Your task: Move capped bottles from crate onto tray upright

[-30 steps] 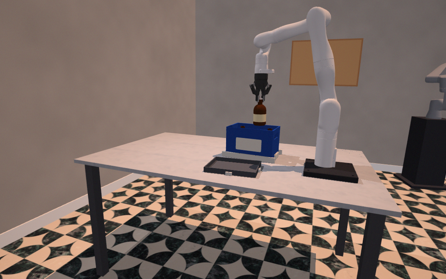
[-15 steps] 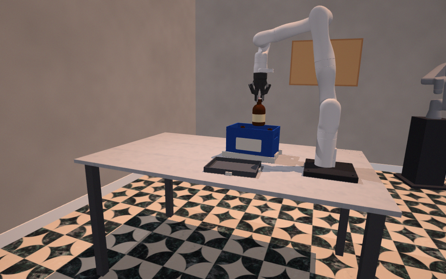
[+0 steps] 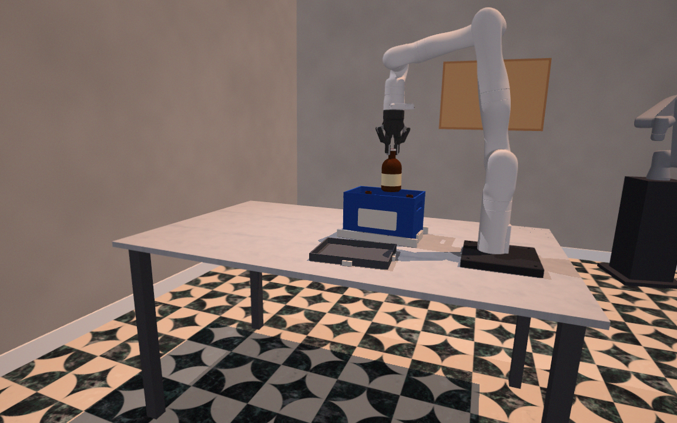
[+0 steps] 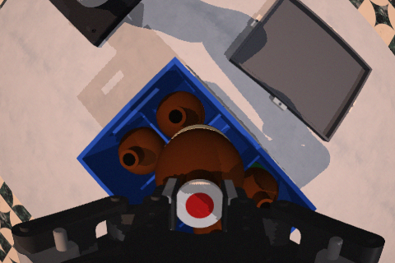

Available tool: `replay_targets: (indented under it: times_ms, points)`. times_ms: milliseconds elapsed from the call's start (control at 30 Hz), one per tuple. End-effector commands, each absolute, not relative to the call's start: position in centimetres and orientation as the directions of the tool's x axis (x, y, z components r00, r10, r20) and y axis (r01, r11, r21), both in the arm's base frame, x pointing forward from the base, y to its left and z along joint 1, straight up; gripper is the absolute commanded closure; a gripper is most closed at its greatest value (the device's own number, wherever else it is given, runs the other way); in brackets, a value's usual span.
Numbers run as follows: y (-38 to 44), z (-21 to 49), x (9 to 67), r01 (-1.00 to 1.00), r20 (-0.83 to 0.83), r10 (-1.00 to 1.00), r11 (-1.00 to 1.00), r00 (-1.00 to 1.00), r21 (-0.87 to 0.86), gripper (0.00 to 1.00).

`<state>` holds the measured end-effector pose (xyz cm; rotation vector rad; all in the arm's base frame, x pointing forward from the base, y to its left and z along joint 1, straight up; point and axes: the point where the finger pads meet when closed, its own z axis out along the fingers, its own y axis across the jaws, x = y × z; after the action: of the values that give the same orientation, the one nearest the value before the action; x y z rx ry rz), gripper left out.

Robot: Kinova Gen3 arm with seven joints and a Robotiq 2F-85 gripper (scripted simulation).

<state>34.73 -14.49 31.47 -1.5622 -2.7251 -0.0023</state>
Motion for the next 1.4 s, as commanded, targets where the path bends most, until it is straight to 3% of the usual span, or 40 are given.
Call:
replay_targets:
  times_ms: [0,1367]
  points:
    - [-14.1,31.6,34.9,0.861,-0.008,0.861,0.508,-0.508,0.002,1.0]
    - [-7.6,31.5,36.2,0.862,-0.004,0.862,0.507,-0.507,0.003,1.0]
